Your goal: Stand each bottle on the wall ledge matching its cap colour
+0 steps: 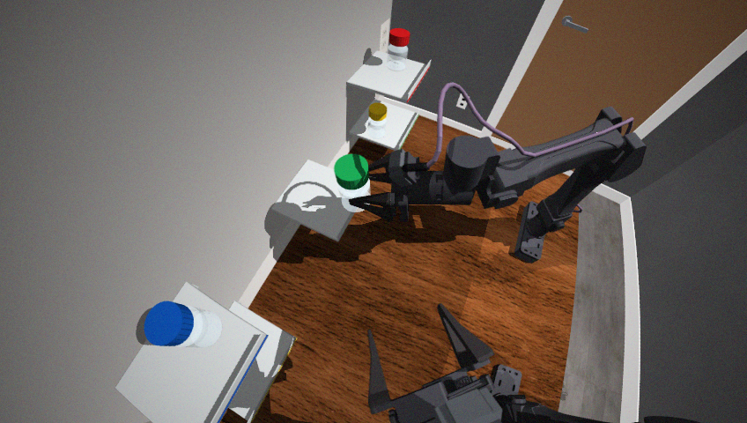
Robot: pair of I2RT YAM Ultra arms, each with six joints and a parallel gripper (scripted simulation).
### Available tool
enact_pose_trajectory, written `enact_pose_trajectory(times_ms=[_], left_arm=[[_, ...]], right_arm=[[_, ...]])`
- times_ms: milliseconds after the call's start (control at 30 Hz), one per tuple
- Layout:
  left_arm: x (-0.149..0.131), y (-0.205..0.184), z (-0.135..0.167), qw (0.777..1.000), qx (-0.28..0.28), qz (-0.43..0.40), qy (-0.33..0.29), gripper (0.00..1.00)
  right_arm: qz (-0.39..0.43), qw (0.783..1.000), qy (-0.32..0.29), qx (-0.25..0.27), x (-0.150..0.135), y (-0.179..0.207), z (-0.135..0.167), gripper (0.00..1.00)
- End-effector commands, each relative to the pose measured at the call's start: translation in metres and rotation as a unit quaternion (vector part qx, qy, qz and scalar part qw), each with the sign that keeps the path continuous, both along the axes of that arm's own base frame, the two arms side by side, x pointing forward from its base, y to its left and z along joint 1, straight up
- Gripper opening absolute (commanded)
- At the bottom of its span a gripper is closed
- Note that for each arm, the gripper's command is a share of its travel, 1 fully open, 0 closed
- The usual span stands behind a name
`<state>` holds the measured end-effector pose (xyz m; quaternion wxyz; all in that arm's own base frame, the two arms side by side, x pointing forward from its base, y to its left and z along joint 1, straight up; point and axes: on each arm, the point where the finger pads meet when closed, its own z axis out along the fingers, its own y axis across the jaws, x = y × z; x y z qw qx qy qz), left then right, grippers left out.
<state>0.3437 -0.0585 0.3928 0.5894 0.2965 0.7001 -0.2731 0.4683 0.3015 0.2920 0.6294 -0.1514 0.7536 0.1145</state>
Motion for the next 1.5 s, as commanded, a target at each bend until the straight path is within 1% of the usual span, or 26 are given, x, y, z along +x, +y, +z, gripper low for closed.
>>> enact_pose_trajectory(times_ms=[0,100,167,300,467,667,733,767,1200,1300,1367,1467], left_arm=[[-0.002,0.0,0.005,1.0,-0.001,-0.004,-0.001,0.89],[-0.002,0.0,0.005,1.0,-0.001,-0.004,-0.001,0.89],[-0.002,0.0,0.005,1.0,-0.001,-0.004,-0.001,0.89],[-0.002,0.0,0.005,1.0,-0.001,-0.004,-0.001,0.89],[-0.002,0.0,0.005,1.0,-0.001,-0.004,-0.001,0.89],[-0.002,0.0,0.005,1.0,-0.001,-0.004,-0.001,0.89],[-0.002,0.0,0.005,1.0,-0.001,-0.004,-0.001,0.89],[-0.002,0.0,0.005,1.0,-0.001,-0.004,-0.001,0.89],[-0.002,0.0,0.005,1.0,-0.001,-0.004,-0.001,0.89],[-0.002,0.0,0.005,1.0,-0.001,-0.004,-0.001,0.89],[-0.002,0.0,0.005,1.0,-0.001,-0.004,-0.001,0.89],[-0.002,0.0,0.005,1.0,-0.001,-0.004,-0.001,0.89]], right_arm=[[0.016,0.999,-0.034,0.032,-0.026,0.0,0.035,0.51],[0.005,0.999,-0.034,0.031,-0.037,-0.009,0.032,0.51],[0.005,0.999,-0.034,0.031,-0.037,-0.009,0.032,0.51],[-0.02,0.999,-0.036,0.028,-0.049,-0.026,0.027,0.51],[-0.038,0.998,-0.038,0.028,-0.055,-0.038,0.024,0.51],[-0.058,0.997,-0.042,0.029,-0.052,-0.051,0.022,0.51],[-0.058,0.997,-0.042,0.029,-0.052,-0.051,0.022,0.51],[-0.058,0.997,-0.046,0.032,-0.052,-0.05,0.027,0.51],[-0.058,0.997,-0.046,0.032,-0.052,-0.05,0.027,0.51],[-0.051,0.997,-0.046,0.032,-0.052,-0.048,0.027,0.51],[-0.032,0.998,-0.046,0.029,-0.052,-0.046,0.027,0.51],[-0.009,0.999,-0.039,0.025,-0.048,-0.053,0.019,0.51]])
